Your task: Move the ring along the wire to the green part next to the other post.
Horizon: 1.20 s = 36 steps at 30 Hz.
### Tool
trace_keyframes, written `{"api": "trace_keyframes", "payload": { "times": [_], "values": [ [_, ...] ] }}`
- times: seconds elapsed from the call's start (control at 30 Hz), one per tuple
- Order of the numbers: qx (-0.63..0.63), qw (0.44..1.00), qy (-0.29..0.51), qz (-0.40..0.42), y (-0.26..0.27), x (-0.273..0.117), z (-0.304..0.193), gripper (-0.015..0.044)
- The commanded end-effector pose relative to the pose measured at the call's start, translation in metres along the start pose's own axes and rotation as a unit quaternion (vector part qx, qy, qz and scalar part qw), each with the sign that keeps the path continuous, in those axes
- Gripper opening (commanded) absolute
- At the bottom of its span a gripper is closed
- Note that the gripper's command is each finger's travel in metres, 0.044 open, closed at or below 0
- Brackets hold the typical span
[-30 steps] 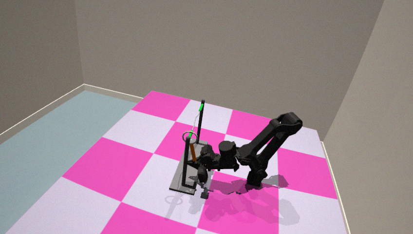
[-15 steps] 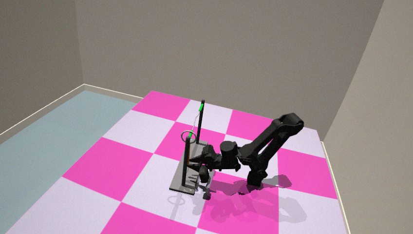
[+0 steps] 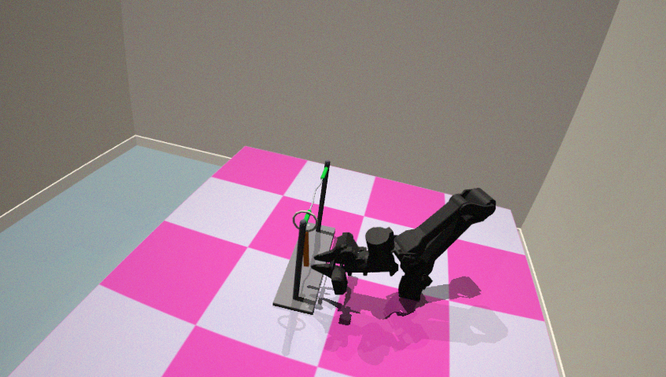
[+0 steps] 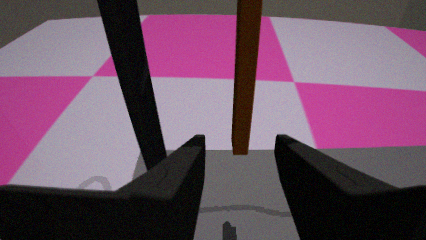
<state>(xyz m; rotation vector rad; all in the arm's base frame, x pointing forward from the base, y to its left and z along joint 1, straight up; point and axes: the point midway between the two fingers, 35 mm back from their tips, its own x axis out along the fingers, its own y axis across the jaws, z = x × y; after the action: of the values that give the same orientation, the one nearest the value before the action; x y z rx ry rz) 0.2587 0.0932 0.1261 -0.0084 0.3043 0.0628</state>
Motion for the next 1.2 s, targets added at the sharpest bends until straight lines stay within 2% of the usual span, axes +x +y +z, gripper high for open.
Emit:
{"api": "trace_keyframes", "payload": {
  "times": [0.0,0.87,1.17],
  "values": [
    [0.002,1.0,-0.001,-0.002,-0.001,-0.008,-0.001,0.016],
    [0.002,1.0,-0.001,-0.003,-0.003,-0.017,-0.002,0.016],
    [0.0,1.0,-0.002,0.0,-0.005,-0.058,-0.002,0.0396]
  ]
}}
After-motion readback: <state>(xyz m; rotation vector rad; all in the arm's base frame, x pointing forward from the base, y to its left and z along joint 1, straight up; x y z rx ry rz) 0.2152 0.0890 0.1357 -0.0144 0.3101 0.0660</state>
